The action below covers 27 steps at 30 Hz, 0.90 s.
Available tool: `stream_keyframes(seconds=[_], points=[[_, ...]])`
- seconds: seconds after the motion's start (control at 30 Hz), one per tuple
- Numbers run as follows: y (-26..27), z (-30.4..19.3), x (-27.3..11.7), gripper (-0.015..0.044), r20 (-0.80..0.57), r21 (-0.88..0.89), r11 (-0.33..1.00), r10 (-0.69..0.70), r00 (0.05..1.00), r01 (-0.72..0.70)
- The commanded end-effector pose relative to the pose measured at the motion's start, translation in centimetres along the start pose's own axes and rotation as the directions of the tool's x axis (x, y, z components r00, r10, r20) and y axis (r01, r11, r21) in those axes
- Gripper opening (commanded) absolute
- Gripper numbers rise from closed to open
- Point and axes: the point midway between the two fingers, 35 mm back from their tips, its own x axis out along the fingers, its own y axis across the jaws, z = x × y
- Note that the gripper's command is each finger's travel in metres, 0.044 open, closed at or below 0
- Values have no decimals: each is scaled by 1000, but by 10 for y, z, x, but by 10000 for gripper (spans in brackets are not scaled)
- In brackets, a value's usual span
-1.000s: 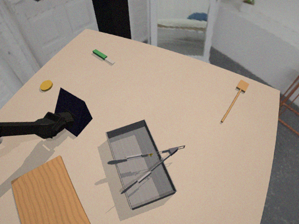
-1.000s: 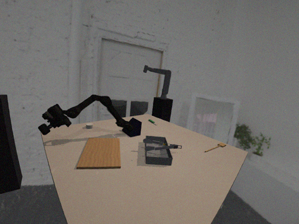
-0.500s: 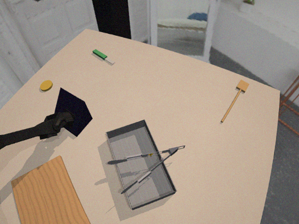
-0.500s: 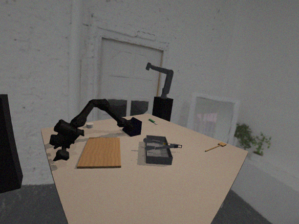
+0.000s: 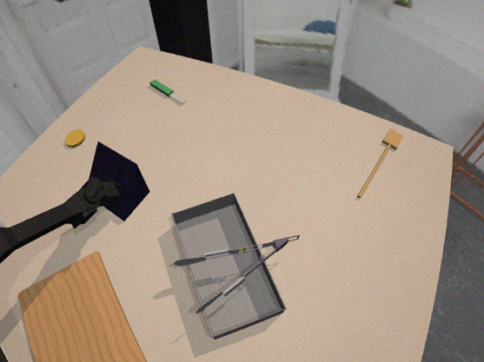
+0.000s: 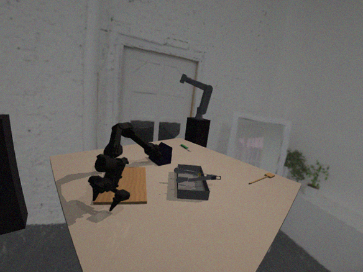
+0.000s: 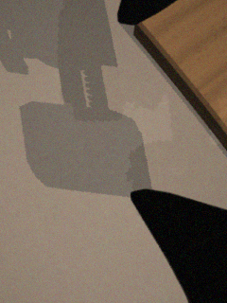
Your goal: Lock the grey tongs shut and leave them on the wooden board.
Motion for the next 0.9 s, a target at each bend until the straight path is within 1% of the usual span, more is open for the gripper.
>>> stream_keyframes(seconds=[0.0, 0.1, 0.2, 0.3, 0.43, 0.57, 0.67, 0.8, 0.87], points=[[58, -11, -20, 440, -32, -163, 979, 116, 993, -120], [107, -29, -42, 440, -79, -309, 926, 202, 976, -216], [151, -52, -68, 440, -137, -447, 841, 272, 953, -304], [191, -79, -97, 440, -199, -587, 717, 323, 925, -376], [232, -114, -135, 440, -263, -713, 553, 359, 896, -431], [265, -163, -183, 440, -328, -827, 336, 363, 872, -451], [279, -193, -211, 440, -375, -878, 162, 354, 857, -451], [286, -221, -236, 440, -409, -901, 7, 327, 852, -434], [289, -242, -253, 440, -426, -904, -112, 293, 856, -412]])
